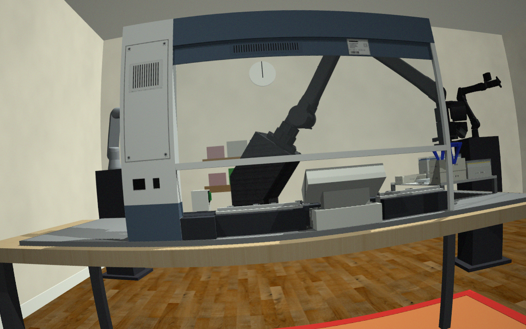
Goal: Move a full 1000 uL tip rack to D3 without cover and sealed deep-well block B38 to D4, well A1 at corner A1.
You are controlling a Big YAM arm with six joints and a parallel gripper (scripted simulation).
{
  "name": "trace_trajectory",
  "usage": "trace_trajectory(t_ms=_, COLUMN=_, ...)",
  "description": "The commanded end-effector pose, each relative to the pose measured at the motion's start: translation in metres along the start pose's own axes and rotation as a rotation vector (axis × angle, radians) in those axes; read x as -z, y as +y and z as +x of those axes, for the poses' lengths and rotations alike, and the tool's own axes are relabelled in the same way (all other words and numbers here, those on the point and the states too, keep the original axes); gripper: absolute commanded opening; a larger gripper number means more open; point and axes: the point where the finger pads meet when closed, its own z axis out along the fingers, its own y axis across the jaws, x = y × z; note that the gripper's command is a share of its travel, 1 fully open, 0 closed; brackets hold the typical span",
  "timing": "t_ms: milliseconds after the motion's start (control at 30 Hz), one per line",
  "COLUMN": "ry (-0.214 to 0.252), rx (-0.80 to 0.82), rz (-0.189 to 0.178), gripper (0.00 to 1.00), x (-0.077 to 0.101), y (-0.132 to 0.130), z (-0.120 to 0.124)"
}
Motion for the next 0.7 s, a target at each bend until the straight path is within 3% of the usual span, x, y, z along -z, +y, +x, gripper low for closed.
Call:
trace_trajectory(t_ms=0, ry=-0.012, rx=-0.003, rz=0.004, gripper=1.00, x=0.0018, y=0.0013, z=-0.0088)
trace_trajectory(t_ms=200, ry=-0.012, rx=-0.003, rz=0.004, gripper=1.00, x=0.0018, y=0.0013, z=-0.0088)
trace_trajectory(t_ms=233, ry=-0.012, rx=-0.003, rz=0.004, gripper=0.00, x=0.0018, y=0.0013, z=-0.0088)
trace_trajectory(t_ms=667, ry=-0.013, rx=-0.003, rz=0.004, gripper=0.00, x=0.0018, y=0.0005, z=-0.0085)
